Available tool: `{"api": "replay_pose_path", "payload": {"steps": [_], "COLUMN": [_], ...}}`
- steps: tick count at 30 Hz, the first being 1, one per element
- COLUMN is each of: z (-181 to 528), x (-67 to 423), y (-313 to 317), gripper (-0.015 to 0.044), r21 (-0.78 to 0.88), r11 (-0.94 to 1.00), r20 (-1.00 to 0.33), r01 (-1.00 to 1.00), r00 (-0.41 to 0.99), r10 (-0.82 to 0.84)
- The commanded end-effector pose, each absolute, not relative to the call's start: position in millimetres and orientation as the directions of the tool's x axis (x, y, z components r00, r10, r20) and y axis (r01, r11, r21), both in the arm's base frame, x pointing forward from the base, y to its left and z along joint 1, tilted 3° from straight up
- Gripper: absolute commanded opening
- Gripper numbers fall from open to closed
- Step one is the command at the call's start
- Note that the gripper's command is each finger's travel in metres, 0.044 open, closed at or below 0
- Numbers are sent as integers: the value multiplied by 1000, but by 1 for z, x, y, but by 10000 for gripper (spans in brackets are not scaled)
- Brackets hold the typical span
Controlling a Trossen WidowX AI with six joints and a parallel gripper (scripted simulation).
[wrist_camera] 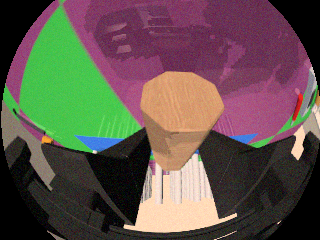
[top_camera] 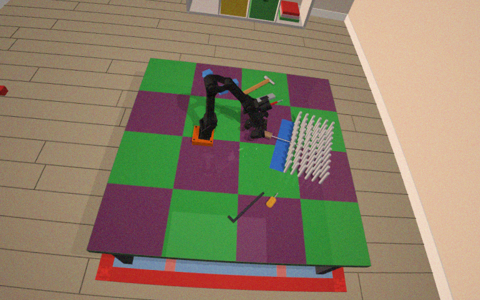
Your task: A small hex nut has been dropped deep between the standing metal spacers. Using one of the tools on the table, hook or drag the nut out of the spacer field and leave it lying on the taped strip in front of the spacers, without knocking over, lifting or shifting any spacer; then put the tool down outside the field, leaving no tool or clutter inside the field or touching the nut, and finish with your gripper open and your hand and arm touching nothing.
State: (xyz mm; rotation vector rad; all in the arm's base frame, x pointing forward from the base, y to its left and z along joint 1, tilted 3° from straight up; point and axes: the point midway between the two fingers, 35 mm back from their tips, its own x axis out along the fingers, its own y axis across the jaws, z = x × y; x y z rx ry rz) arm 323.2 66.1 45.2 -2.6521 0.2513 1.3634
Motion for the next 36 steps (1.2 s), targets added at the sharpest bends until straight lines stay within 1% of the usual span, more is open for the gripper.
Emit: {"api": "replay_pose_path", "payload": {"steps": [1,36], "z": [49,51], "x": [329,355], "y": [67,61], "gripper": [0,0], "r21": [-62,-61], "r11": [-976,-976], "r20": [-808,-807], "r01": [-210,-210], "r00": [584,586], "r10": [-75,-75]}}
